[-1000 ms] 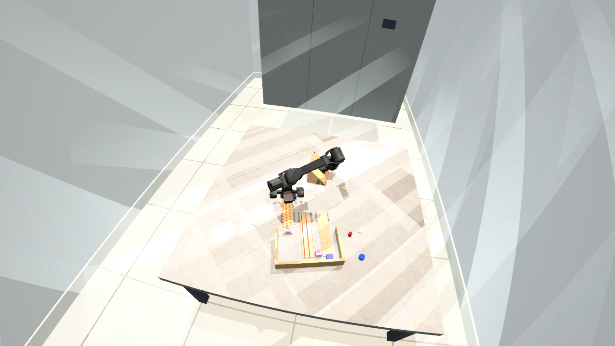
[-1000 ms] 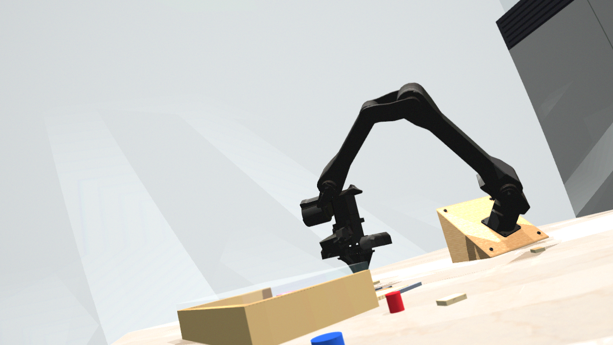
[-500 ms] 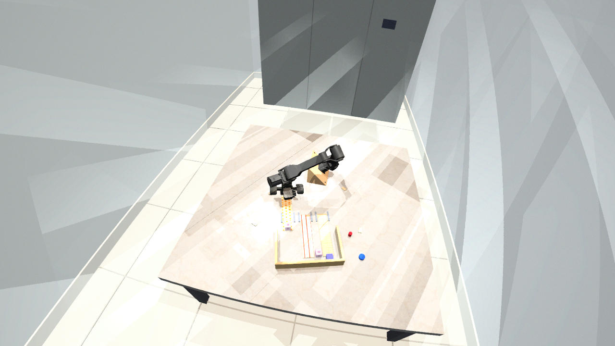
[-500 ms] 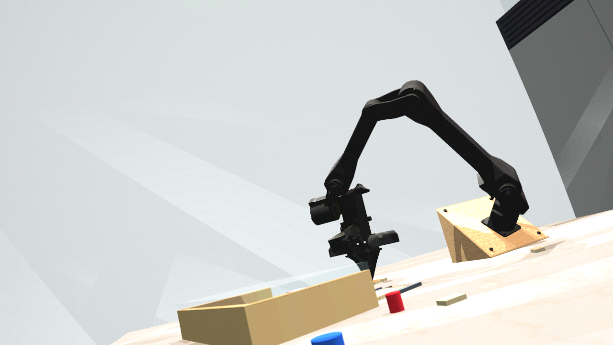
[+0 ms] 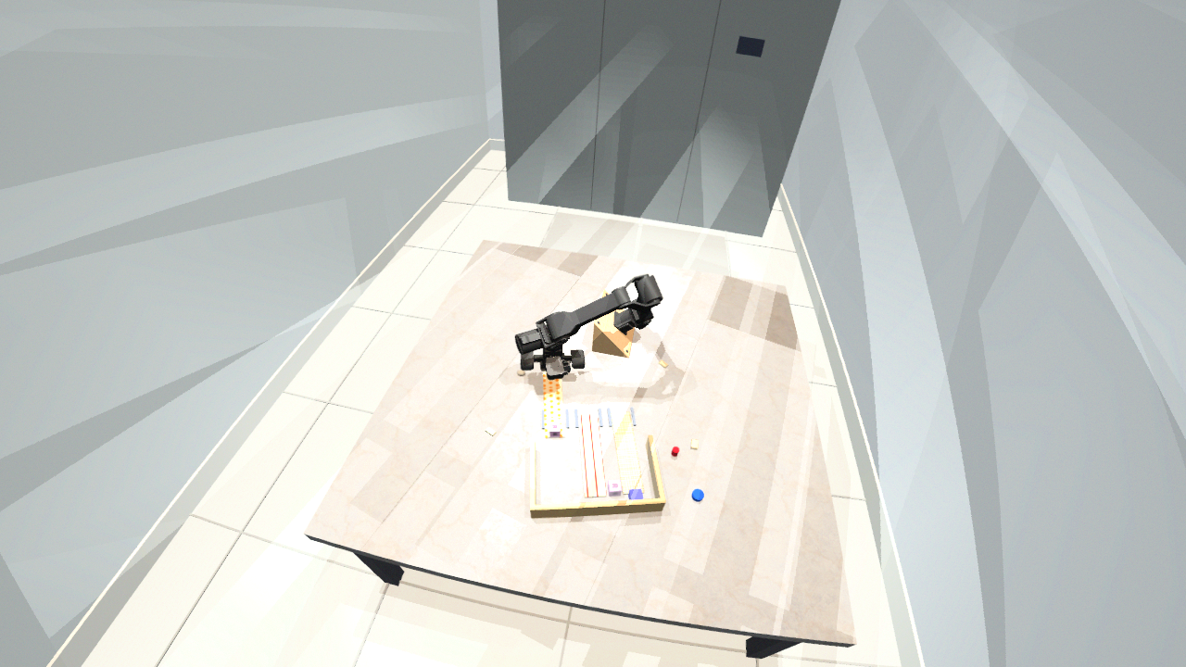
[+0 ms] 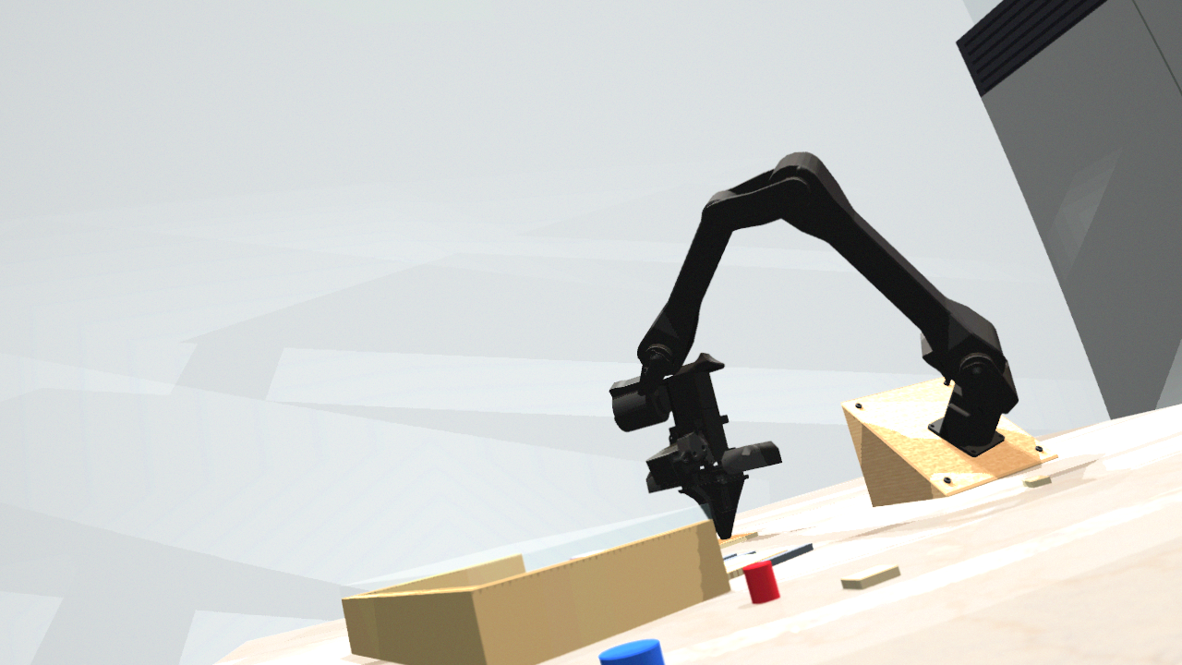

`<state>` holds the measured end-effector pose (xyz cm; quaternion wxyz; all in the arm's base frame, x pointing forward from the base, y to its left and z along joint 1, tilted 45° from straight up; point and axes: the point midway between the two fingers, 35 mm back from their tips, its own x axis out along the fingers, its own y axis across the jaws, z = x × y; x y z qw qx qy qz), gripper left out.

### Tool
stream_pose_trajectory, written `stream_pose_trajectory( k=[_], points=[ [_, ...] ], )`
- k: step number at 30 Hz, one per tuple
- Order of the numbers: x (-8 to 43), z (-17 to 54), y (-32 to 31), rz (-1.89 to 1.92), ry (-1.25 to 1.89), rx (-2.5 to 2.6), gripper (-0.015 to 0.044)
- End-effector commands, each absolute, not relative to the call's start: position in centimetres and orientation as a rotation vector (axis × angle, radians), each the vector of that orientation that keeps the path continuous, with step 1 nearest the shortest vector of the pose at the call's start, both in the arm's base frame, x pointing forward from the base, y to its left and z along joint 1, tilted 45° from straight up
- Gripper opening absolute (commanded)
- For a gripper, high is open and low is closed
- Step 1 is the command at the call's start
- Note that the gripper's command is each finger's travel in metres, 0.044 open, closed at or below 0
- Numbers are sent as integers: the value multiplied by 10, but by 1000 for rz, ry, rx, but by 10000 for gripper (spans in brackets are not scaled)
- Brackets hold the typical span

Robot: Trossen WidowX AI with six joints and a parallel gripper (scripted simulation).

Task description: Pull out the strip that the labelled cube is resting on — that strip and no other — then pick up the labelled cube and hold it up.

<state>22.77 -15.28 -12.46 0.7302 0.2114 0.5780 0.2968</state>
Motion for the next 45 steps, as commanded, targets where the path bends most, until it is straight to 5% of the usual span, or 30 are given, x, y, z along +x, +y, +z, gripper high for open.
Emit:
stream_pose_trajectory(
  k=[1, 8, 25, 45],
  points=[
    [227, -118, -159, 657, 1278, 465, 0],
    [223, -95, -182, 668, 1296, 465, 0],
    [290, -74, -182, 653, 1303, 487, 440],
    [367, -48, -185, 654, 1299, 487, 440]
  ],
)
